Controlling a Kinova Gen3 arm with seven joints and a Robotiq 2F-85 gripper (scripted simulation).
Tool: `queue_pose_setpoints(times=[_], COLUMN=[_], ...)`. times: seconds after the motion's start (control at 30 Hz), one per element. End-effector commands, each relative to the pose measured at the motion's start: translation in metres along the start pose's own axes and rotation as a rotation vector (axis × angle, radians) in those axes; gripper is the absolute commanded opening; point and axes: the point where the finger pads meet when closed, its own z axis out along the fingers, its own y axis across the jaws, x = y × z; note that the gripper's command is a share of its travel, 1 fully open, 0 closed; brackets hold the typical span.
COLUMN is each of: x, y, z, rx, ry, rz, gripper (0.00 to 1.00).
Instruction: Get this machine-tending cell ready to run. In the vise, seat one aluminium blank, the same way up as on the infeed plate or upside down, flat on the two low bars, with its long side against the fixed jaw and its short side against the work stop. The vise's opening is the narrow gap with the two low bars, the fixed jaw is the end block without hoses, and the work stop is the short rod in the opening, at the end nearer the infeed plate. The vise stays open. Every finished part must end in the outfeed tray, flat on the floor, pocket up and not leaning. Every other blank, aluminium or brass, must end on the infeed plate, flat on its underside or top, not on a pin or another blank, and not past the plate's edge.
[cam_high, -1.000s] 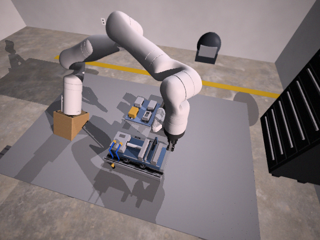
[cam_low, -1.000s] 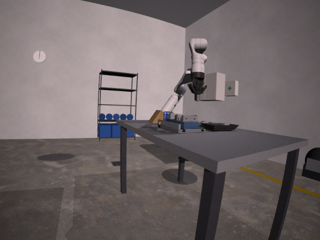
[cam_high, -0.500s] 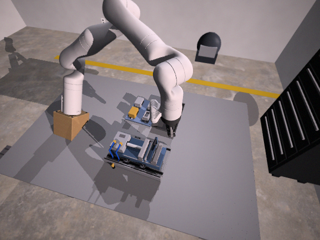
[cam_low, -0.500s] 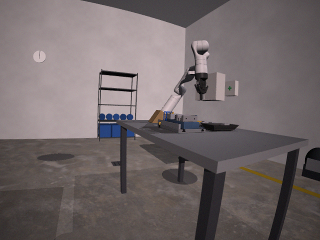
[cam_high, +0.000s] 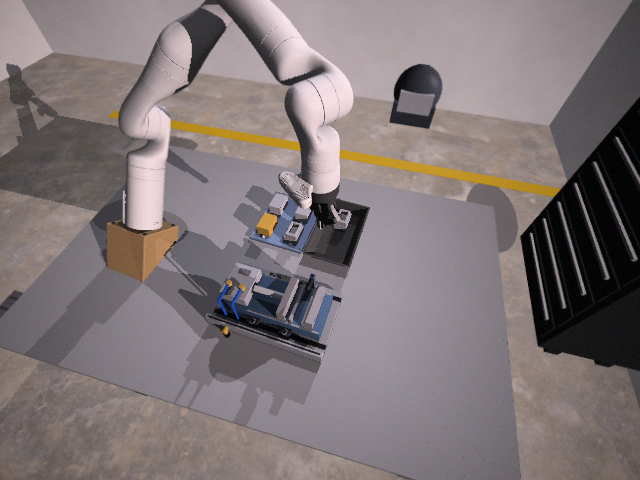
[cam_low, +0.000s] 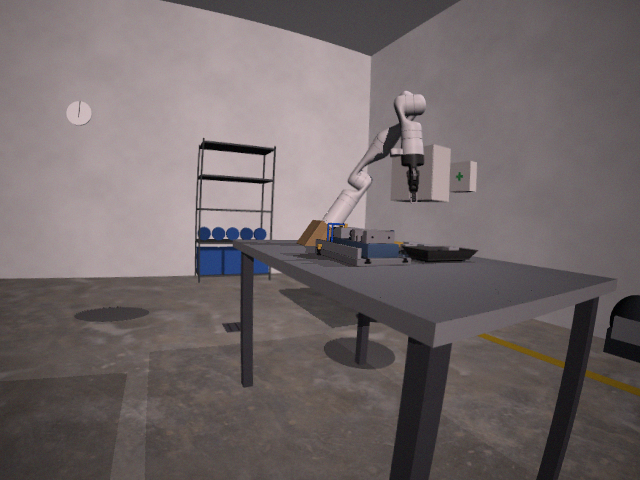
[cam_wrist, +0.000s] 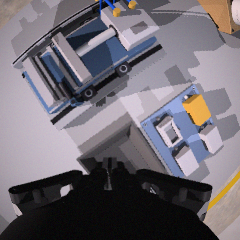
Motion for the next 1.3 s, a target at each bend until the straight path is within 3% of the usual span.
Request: queue_pose_setpoints(times=[0.0,0.23,0.47,0.97,1.0,1.27], x=[-0.01,-0.011,-0.005,0.0,0.0,0.0], y=[0.018,0.077,0.116,0.136,0.136,0.136], z=[-0.012,-0.001,0.009,0.014,0.014,0.014], rx=[0.032,0.029,0.022,0.016,0.016,0.016], ry=[-0.005,0.032,0.068,0.09,0.09,0.09], rz=[-0.063,-0.329,-0.507,-0.596,-0.596,-0.596], gripper=[0.0,0.0,0.0,0.0,0.67,0.67])
